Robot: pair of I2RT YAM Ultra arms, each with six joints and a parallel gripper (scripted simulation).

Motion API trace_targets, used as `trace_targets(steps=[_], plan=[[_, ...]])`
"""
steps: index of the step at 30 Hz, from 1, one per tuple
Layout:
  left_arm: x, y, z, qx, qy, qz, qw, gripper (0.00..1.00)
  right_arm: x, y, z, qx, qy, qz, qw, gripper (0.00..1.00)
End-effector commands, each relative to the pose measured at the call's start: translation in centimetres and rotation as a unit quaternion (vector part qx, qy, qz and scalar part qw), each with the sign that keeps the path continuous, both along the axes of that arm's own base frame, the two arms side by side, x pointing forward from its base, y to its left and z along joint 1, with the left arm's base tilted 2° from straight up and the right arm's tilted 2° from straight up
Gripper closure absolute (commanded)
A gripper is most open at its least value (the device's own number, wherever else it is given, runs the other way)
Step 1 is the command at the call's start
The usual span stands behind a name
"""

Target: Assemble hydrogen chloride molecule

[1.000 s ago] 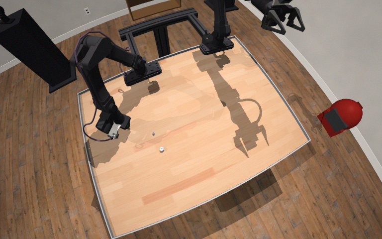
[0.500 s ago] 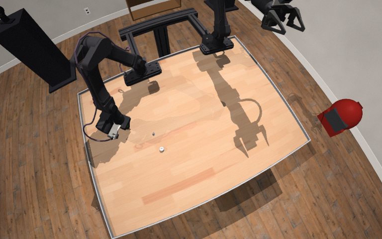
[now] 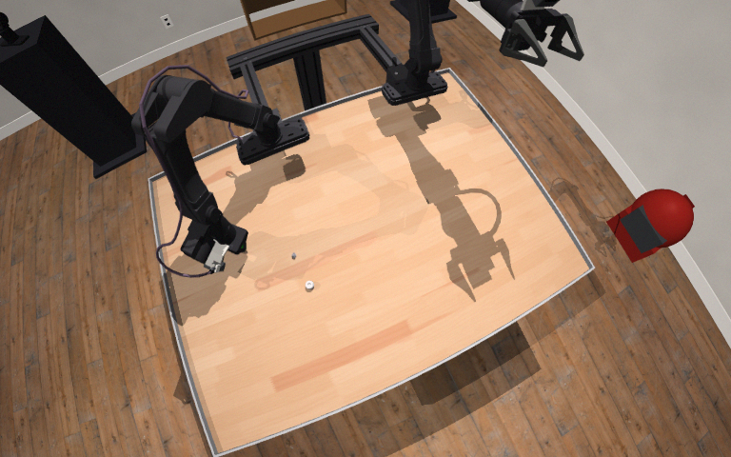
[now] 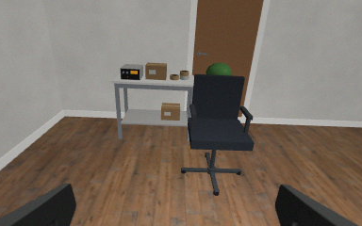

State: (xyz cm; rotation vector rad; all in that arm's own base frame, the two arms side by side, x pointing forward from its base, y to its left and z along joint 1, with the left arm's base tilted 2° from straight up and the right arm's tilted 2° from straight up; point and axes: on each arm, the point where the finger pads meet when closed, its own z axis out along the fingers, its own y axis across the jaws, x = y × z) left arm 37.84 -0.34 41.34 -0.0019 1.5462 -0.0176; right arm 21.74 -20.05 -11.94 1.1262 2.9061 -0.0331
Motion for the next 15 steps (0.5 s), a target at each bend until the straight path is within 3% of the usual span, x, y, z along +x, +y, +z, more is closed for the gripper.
trace_targets(steps=[1,15], plan=[[-1.3,-0.4,3.3,0.003,-0.041,-0.007,0.999,0.00,1.5,-0.9,0.5,-0.011,-0.012,0.004,1.000,0.61],[-1.3,-0.4,3.3,0.003,-0.041,-0.007,0.999,0.00,2.5,-1.6,0.4,-0.005,-0.012,0.007,1.000,0.61]])
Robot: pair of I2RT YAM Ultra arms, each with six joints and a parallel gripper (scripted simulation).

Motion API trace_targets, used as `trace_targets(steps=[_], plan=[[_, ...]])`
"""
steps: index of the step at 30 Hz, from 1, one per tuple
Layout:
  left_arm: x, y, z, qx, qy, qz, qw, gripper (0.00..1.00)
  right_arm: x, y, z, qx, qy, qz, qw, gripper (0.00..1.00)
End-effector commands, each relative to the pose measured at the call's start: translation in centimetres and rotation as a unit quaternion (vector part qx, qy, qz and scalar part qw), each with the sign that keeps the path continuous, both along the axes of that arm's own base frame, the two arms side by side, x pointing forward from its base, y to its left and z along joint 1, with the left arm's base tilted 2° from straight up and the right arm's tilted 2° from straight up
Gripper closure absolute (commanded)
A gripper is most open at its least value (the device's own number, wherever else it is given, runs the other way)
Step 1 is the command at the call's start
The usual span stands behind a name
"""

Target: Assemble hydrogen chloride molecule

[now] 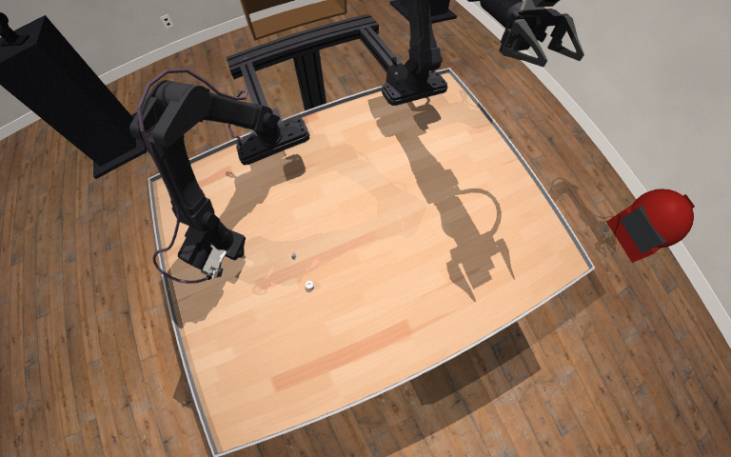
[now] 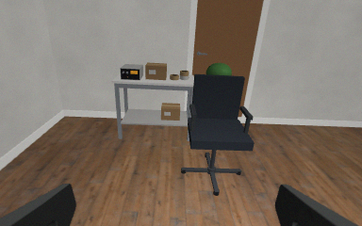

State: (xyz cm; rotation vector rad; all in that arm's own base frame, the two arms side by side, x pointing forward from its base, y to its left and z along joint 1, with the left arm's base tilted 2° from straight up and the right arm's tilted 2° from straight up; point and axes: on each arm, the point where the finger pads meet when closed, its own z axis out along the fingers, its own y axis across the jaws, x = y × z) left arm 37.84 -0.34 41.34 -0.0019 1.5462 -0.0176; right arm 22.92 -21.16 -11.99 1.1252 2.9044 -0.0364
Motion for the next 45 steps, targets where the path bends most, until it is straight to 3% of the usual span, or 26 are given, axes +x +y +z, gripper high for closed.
trace_targets(steps=[1,28,29,45], plan=[[-1.3,-0.4,3.3,0.003,-0.041,-0.007,0.999,0.00,1.4,-0.5,0.4,-0.004,-0.011,0.007,1.000,0.61],[-1.3,-0.4,3.3,0.003,-0.041,-0.007,0.999,0.00,3.1,-2.7,0.4,-0.007,-0.009,0.004,1.000,0.61],[-1.3,-0.4,3.3,0.003,-0.041,-0.007,0.999,0.00,3.3,-2.9,0.6,-0.013,-0.012,0.003,1.000,0.48],[-1.3,-0.4,3.3,0.003,-0.041,-0.007,0.999,0.00,4.4,-3.9,1.9,-0.032,-0.034,0.003,0.999,0.48]])
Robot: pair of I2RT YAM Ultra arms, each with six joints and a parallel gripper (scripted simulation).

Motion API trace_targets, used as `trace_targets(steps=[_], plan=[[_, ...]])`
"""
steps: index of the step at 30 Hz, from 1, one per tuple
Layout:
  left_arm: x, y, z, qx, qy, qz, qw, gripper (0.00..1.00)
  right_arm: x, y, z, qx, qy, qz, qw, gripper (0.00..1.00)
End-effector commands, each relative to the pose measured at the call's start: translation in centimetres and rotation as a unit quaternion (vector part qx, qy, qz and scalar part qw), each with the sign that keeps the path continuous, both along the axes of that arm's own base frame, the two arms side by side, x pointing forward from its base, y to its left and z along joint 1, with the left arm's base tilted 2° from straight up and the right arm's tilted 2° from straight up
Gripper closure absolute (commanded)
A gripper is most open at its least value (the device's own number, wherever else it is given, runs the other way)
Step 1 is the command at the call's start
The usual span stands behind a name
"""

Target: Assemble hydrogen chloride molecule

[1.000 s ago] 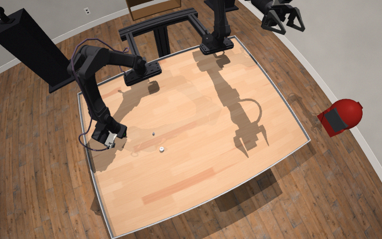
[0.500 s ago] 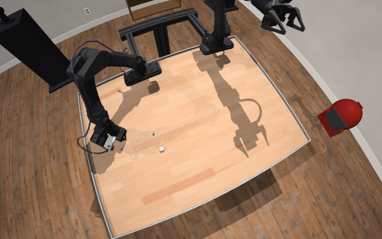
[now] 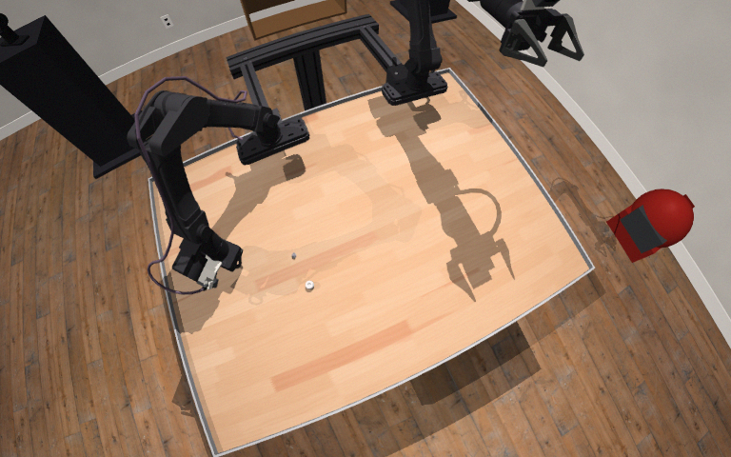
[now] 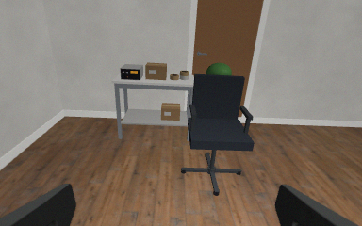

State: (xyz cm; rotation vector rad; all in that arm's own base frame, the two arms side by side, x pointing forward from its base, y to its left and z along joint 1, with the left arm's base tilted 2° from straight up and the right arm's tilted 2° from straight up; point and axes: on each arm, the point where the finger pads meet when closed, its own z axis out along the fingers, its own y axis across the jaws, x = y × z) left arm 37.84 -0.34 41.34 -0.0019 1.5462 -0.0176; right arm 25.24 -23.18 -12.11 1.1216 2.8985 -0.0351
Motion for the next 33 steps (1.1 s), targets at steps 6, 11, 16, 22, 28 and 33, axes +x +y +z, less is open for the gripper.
trace_targets(steps=[6,11,16,22,28,33], plan=[[-1.3,-0.4,3.3,0.003,-0.041,-0.007,0.999,0.00,2.1,-1.9,2.0,-0.032,-0.030,0.002,0.999,0.48],[-1.3,-0.4,3.3,0.003,-0.041,-0.007,0.999,0.00,2.0,-1.8,2.0,-0.030,-0.028,0.002,0.999,0.48],[-1.3,-0.4,3.3,0.003,-0.041,-0.007,0.999,0.00,1.6,-1.3,2.1,-0.021,-0.019,0.002,1.000,0.48],[-1.3,-0.4,3.3,0.003,-0.041,-0.007,0.999,0.00,1.6,-1.0,2.9,-0.019,-0.017,0.003,1.000,0.48],[-1.3,-0.4,3.3,0.003,-0.041,-0.007,0.999,0.00,1.5,-1.0,4.1,-0.017,-0.017,-0.001,1.000,0.48],[-1.3,-0.4,3.3,0.003,-0.041,-0.007,0.999,0.00,1.0,-0.2,6.6,-0.006,-0.009,0.001,1.000,0.48]])
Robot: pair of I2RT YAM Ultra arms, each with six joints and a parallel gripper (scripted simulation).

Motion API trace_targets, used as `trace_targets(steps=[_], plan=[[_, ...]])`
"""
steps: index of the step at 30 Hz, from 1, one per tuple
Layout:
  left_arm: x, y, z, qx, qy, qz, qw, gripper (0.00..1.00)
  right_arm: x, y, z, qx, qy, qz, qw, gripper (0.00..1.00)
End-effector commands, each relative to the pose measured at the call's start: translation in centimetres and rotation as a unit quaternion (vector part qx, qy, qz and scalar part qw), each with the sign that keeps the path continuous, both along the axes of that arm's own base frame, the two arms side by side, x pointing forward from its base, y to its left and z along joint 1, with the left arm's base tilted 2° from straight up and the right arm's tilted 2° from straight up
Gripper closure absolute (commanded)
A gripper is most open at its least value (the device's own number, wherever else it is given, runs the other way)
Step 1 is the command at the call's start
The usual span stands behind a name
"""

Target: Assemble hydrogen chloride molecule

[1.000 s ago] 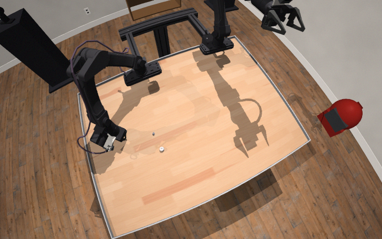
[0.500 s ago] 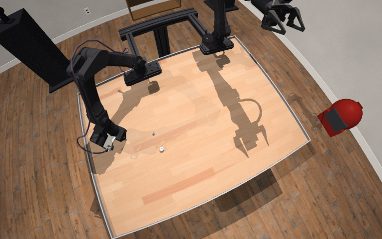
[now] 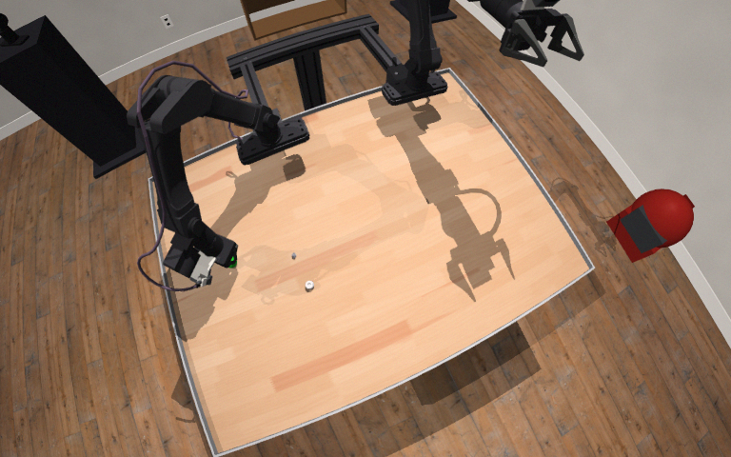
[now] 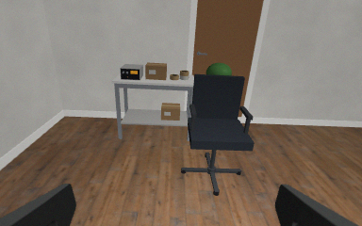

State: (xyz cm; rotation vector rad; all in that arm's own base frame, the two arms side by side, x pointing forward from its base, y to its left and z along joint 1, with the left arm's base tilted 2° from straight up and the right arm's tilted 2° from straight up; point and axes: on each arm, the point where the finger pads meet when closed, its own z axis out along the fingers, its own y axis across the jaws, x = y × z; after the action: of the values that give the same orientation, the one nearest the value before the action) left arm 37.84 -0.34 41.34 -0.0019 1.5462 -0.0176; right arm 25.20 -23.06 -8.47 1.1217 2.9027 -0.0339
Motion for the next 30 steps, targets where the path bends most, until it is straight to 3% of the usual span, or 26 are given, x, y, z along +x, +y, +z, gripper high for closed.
trace_targets(steps=[1,6,7,16,30], plan=[[-1.3,-0.4,3.3,0.003,-0.041,-0.007,0.999,0.00,0.7,-0.2,3.4,-0.004,-0.008,-0.002,1.000,0.48],[-1.3,-0.4,3.3,0.003,-0.041,-0.007,0.999,0.00,1.1,-0.2,4.1,-0.011,-0.015,0.003,1.000,0.48],[-1.3,-0.4,3.3,0.003,-0.041,-0.007,0.999,0.00,1.3,-0.5,4.2,-0.015,-0.020,0.002,1.000,0.58],[-1.3,-0.4,3.3,0.003,-0.041,-0.007,0.999,0.00,1.9,-1.0,4.9,-0.025,-0.032,0.002,0.999,0.58],[-1.3,-0.4,3.3,0.003,-0.041,-0.007,0.999,0.00,6.4,4.1,3.3,-0.008,-0.004,0.019,1.000,0.58]])
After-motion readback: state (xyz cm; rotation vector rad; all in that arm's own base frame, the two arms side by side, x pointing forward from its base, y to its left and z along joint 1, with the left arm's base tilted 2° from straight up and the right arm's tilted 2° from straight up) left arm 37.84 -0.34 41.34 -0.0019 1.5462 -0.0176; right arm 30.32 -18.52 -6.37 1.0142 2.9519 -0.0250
